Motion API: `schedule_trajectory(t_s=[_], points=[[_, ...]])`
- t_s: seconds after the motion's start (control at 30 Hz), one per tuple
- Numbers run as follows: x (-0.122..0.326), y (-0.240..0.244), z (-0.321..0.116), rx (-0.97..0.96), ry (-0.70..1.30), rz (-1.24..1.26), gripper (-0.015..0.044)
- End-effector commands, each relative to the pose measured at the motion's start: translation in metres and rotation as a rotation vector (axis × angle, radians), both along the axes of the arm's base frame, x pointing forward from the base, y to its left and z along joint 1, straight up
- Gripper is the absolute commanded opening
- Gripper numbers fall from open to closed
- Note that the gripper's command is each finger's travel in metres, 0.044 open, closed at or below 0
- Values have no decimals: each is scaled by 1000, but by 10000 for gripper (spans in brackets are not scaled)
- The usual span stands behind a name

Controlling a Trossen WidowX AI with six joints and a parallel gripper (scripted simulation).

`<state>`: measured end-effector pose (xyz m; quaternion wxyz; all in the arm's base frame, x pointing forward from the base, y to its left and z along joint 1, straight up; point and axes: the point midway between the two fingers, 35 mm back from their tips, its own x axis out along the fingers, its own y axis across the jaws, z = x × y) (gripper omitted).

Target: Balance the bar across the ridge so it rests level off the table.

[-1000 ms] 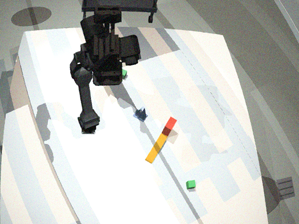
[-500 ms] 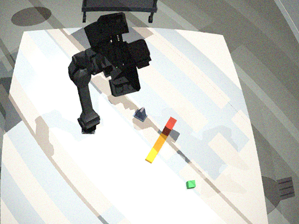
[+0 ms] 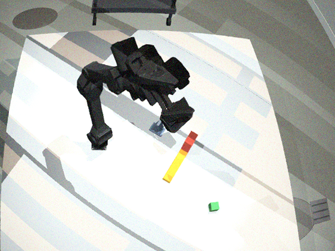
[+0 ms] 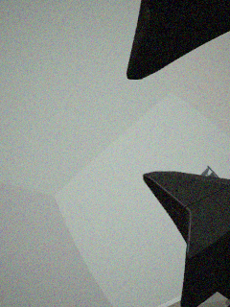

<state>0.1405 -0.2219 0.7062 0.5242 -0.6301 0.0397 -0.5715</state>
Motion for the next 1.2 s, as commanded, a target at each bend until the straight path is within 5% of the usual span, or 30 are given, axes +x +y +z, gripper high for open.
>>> schedule_trajectory(t_s=[0.0, 0.33, 1.17], points=[[20, -14, -16, 91, -9, 86, 315], [70, -25, -50, 211, 39, 228, 315], [171, -40, -181, 971, -154, 610, 315]])
